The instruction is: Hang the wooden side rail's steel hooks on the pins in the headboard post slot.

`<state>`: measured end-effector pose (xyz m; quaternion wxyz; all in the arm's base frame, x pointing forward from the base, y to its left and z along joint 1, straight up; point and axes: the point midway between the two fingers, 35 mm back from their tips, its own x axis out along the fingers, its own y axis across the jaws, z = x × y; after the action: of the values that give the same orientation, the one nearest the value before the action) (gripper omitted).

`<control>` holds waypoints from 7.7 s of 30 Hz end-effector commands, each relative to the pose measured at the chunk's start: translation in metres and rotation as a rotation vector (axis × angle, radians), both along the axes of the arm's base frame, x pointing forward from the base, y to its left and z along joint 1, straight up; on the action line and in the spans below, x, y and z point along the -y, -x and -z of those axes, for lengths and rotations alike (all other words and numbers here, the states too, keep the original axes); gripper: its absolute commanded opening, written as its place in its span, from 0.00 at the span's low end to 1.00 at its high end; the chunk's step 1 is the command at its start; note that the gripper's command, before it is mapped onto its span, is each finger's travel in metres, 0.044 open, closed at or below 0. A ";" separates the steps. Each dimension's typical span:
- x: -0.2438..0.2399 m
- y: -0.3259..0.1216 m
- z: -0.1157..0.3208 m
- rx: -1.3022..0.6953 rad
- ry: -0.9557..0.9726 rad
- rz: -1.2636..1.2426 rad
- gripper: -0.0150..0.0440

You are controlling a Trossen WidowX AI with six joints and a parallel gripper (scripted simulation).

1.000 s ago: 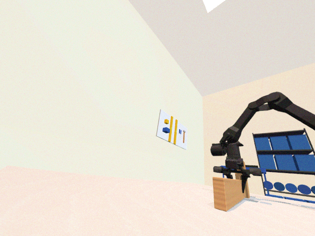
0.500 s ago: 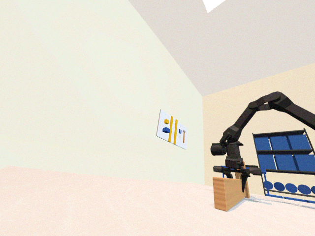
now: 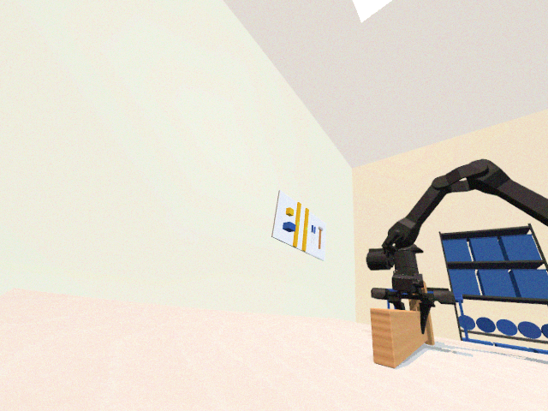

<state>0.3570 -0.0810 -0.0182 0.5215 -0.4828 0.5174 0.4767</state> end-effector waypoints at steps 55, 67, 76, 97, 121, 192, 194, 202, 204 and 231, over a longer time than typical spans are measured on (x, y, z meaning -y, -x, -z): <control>0.000 -0.003 -0.017 0.018 0.003 -0.003 0.25; 0.001 -0.003 -0.017 0.018 0.003 -0.003 0.25; 0.002 -0.004 -0.016 0.018 0.003 -0.003 0.25; 0.005 -0.005 -0.014 0.018 0.003 -0.003 0.25; 0.007 -0.002 -0.011 0.018 0.003 -0.003 0.25; 0.015 -0.002 -0.011 0.018 0.004 -0.003 0.25; 0.015 -0.002 -0.010 0.018 0.004 -0.003 0.25; 0.016 -0.002 -0.010 0.018 0.004 -0.003 0.25; 0.016 -0.002 -0.010 0.018 0.004 -0.003 0.25; 0.020 -0.003 -0.012 0.018 0.004 -0.003 0.25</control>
<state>0.3582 -0.0984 -0.0077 0.5244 -0.4873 0.5128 0.4739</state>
